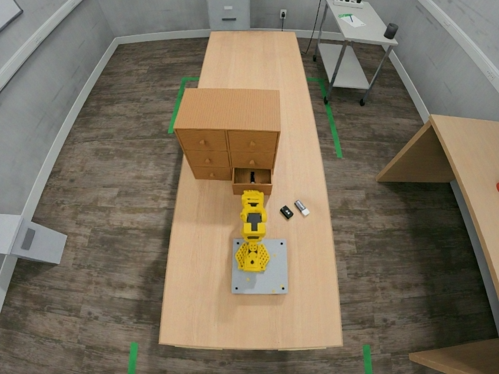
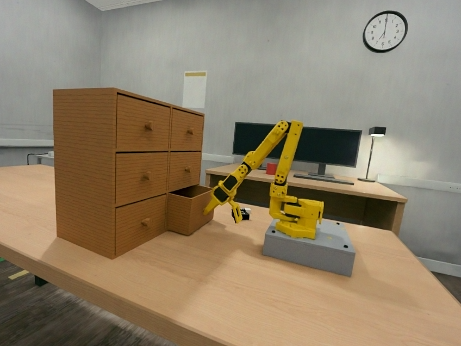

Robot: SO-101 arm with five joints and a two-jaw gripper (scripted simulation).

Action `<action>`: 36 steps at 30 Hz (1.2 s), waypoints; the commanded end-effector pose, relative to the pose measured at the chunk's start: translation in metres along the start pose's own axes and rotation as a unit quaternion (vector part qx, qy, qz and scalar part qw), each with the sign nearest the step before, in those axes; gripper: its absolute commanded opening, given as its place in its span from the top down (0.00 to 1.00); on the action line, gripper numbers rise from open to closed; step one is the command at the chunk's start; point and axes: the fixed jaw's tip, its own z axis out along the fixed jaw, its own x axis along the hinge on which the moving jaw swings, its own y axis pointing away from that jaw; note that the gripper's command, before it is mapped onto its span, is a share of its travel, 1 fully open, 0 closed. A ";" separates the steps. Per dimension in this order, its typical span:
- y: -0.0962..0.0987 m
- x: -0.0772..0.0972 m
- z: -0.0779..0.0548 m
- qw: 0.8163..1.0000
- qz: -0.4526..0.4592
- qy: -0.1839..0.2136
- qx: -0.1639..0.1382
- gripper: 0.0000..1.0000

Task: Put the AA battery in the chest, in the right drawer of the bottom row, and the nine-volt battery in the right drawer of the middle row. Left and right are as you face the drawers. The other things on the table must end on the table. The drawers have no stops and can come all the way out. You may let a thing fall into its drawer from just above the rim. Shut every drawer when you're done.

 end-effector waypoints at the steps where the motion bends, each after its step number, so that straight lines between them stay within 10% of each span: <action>1: -0.002 0.012 0.003 1.000 -0.002 0.018 0.003 1.00; 36: -0.002 0.003 0.002 1.000 -0.002 0.004 0.003 1.00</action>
